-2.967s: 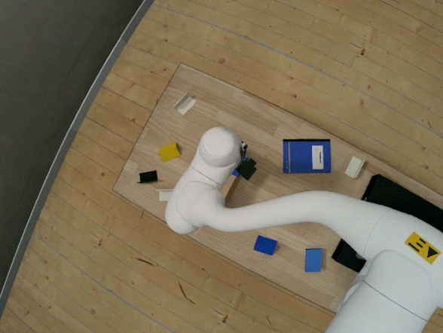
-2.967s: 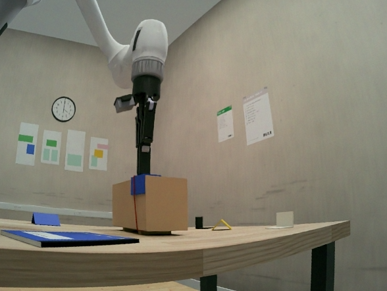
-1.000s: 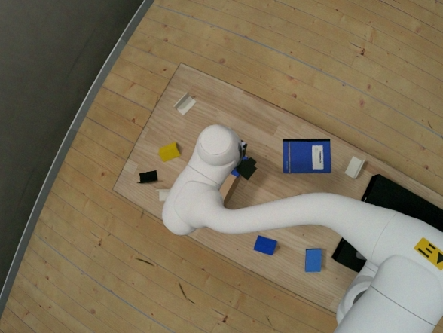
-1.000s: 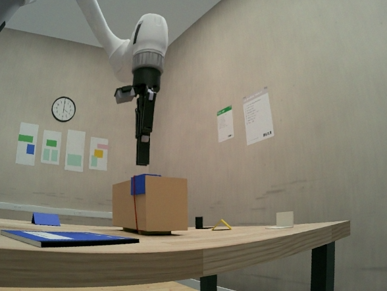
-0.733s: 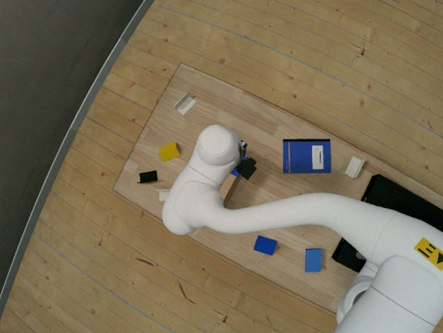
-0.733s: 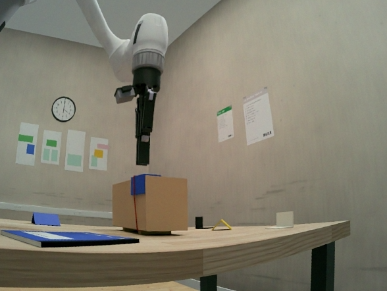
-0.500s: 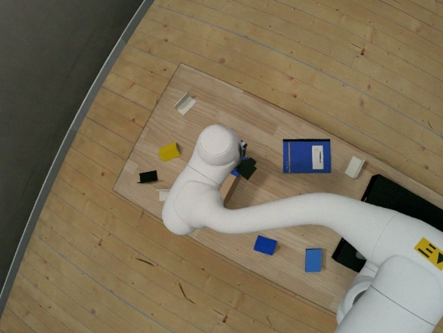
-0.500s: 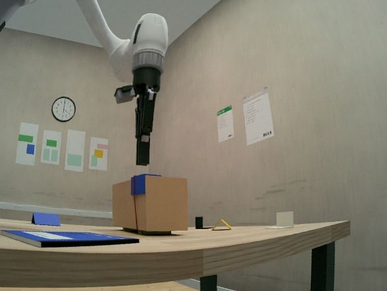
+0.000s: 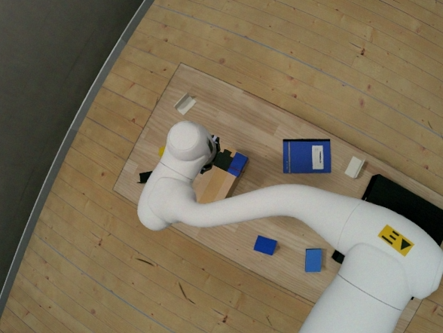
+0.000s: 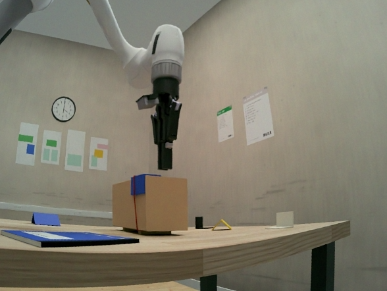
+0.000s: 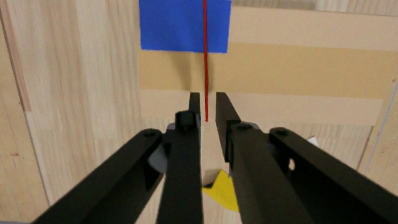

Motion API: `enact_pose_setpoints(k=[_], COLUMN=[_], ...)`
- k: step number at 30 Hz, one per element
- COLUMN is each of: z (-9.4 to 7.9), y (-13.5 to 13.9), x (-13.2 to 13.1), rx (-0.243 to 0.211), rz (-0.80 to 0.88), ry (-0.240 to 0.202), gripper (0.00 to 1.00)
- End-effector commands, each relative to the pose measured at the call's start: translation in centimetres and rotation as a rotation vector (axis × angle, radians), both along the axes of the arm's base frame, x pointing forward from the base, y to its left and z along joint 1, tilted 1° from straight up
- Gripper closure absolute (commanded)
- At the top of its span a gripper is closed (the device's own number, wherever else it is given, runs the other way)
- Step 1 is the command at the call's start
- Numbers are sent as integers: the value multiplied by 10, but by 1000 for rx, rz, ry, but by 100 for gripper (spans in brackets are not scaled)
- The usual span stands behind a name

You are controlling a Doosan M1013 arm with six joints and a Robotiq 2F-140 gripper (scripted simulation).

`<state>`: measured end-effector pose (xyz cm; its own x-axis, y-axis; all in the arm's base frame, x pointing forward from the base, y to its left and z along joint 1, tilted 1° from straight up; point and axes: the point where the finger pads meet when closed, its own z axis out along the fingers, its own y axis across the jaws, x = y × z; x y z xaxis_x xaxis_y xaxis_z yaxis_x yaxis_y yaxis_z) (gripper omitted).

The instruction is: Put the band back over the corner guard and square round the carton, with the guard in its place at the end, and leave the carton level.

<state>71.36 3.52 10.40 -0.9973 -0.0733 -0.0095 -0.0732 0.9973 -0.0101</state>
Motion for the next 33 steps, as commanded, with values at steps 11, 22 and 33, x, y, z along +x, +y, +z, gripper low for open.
enact_pose_setpoints(k=[11, 22, 33], z=[1, 1, -2], y=[2, 2, 2], x=[13, 12, 13], rx=[3, 3, 3], rz=[33, 32, 32], ry=[3, 4, 2], gripper=[82, 82, 82])
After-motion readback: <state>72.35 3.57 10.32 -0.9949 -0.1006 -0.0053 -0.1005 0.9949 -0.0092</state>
